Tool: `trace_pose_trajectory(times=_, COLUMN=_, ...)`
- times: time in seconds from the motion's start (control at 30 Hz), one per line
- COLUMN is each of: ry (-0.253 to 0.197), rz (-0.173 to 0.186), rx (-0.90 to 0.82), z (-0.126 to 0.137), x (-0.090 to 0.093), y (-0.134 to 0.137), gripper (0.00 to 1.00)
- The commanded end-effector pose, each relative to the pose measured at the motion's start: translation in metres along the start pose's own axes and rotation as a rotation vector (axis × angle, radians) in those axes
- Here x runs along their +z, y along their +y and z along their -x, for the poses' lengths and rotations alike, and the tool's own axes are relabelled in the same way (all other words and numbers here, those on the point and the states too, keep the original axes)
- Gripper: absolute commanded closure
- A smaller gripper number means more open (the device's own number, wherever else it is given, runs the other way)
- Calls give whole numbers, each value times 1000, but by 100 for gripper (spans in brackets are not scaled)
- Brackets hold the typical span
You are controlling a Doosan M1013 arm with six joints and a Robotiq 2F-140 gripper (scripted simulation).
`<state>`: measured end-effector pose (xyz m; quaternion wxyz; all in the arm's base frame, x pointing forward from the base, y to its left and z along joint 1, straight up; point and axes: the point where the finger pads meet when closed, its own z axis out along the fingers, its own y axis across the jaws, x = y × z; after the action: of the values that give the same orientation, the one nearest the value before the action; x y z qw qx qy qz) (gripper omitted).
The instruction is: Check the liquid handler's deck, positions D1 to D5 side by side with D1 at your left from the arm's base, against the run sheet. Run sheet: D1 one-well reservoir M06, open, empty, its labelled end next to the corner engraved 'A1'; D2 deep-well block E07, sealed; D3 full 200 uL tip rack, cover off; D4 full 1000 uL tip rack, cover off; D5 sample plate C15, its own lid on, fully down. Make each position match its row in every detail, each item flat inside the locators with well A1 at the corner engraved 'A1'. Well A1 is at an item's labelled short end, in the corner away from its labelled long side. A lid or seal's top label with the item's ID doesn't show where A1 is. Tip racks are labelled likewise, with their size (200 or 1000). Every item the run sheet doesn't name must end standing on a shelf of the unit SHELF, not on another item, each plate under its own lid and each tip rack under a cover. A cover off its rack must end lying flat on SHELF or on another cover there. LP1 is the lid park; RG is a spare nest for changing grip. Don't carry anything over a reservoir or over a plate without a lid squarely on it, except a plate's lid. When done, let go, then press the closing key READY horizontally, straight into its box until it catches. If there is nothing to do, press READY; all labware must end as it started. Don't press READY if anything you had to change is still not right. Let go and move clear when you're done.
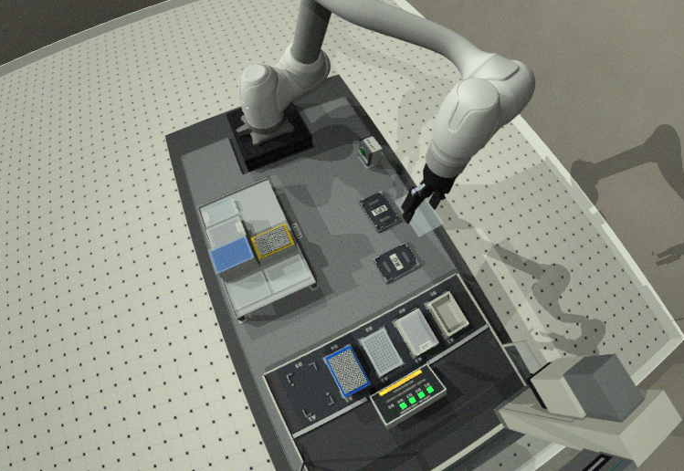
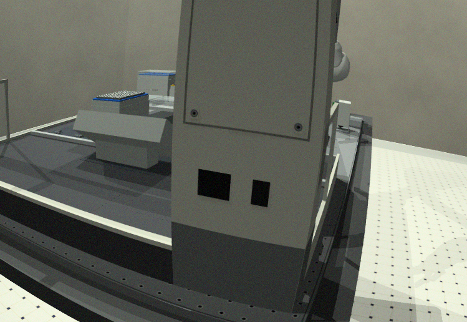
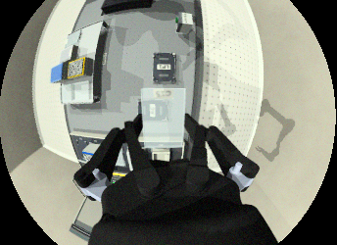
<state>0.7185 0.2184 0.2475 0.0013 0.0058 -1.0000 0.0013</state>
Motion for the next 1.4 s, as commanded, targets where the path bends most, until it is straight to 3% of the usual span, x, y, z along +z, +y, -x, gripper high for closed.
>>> trace_pose_trajectory(times=0.0, ry=-2, rz=1, rx=0, z=-13, x=-1, y=1, gripper=90)
trace_pose_trajectory(times=1.13, ry=-1, rz=1, rx=0, z=-163, x=-1, y=9, gripper=90)
trace_pose_trajectory(times=1.37, ry=-1, rz=1, rx=0, z=-166, x=-1, y=9, gripper=90)
